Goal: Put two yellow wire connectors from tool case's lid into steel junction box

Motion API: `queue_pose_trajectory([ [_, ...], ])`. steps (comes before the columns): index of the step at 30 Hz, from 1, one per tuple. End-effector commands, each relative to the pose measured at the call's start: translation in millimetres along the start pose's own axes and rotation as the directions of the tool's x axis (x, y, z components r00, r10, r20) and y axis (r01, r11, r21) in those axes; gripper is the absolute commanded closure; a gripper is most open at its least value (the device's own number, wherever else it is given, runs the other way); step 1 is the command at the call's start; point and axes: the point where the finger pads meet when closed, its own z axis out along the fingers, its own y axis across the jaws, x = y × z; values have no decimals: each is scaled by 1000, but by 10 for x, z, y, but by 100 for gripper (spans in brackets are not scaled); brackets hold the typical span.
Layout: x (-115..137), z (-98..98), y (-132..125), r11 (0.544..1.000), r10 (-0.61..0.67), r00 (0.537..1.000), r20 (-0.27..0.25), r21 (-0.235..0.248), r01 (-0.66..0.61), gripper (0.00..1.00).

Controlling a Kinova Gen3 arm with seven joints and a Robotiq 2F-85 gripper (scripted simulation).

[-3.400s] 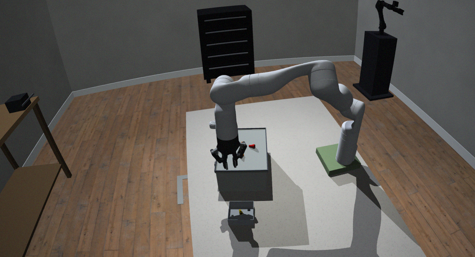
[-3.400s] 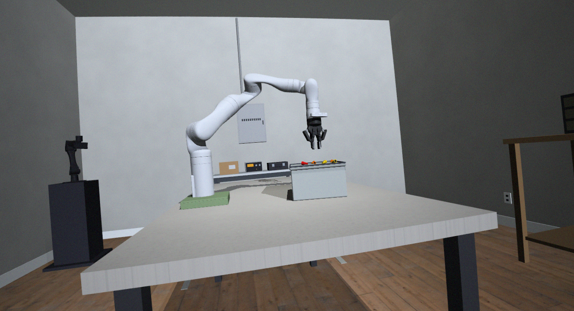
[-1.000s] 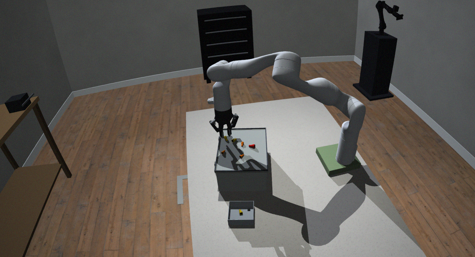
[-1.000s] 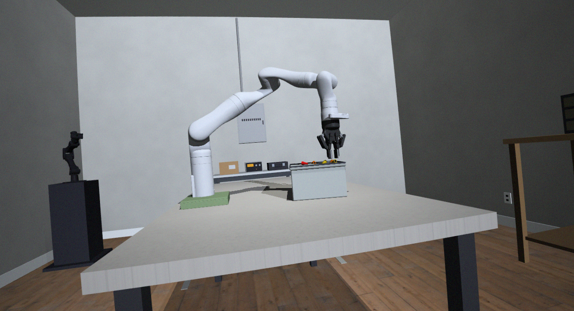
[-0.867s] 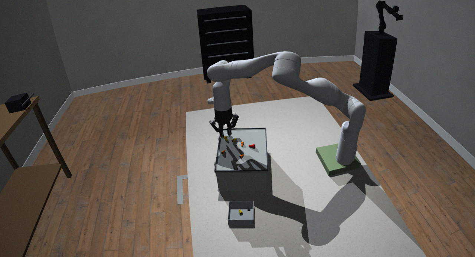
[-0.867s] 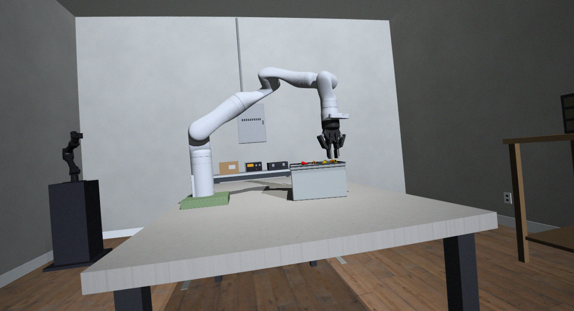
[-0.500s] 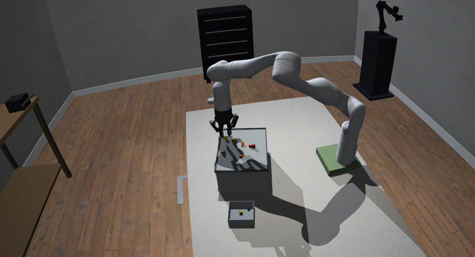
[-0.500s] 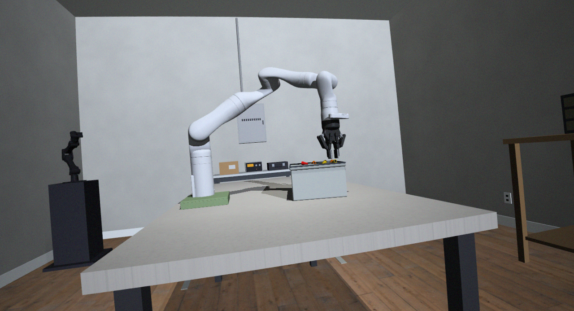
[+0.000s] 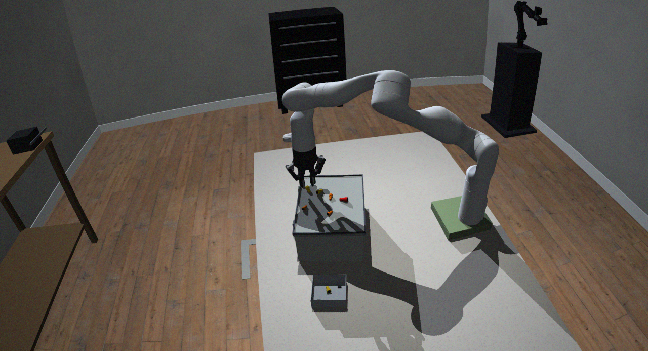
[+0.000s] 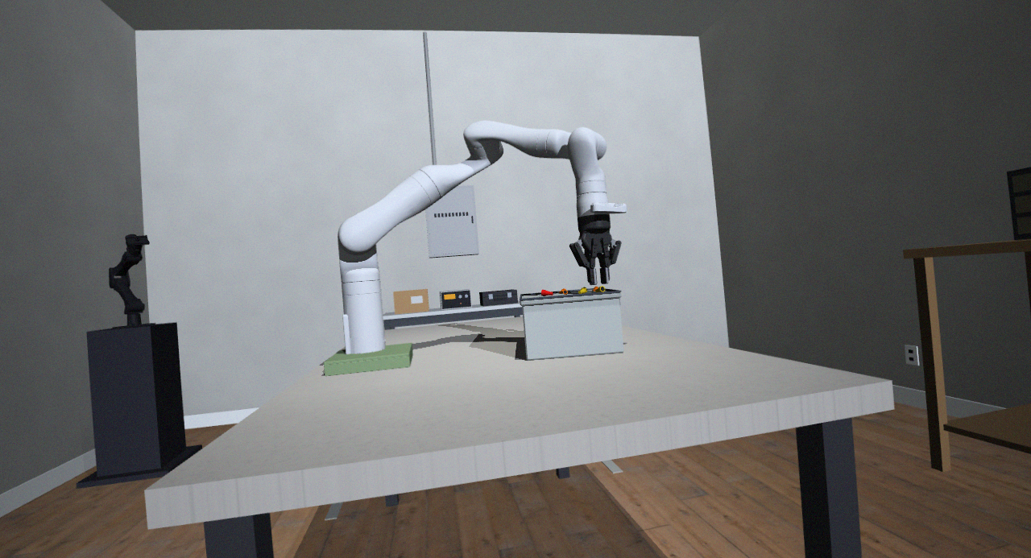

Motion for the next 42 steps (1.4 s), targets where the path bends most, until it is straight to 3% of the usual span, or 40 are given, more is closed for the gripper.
queue_pose_trajectory([
  [1,2,23,-3,1000,0,1000,-1,2,0,64],
  [6,2,155,-3,1000,0,1000,-1,2,0,64],
  [18,2,157,-3,1000,0,1000,-1,2,0,64],
  [19,2,157,-3,1000,0,1000,-1,2,0,82],
  [42,2,157,-3,1000,0,1000,-1,2,0,82],
])
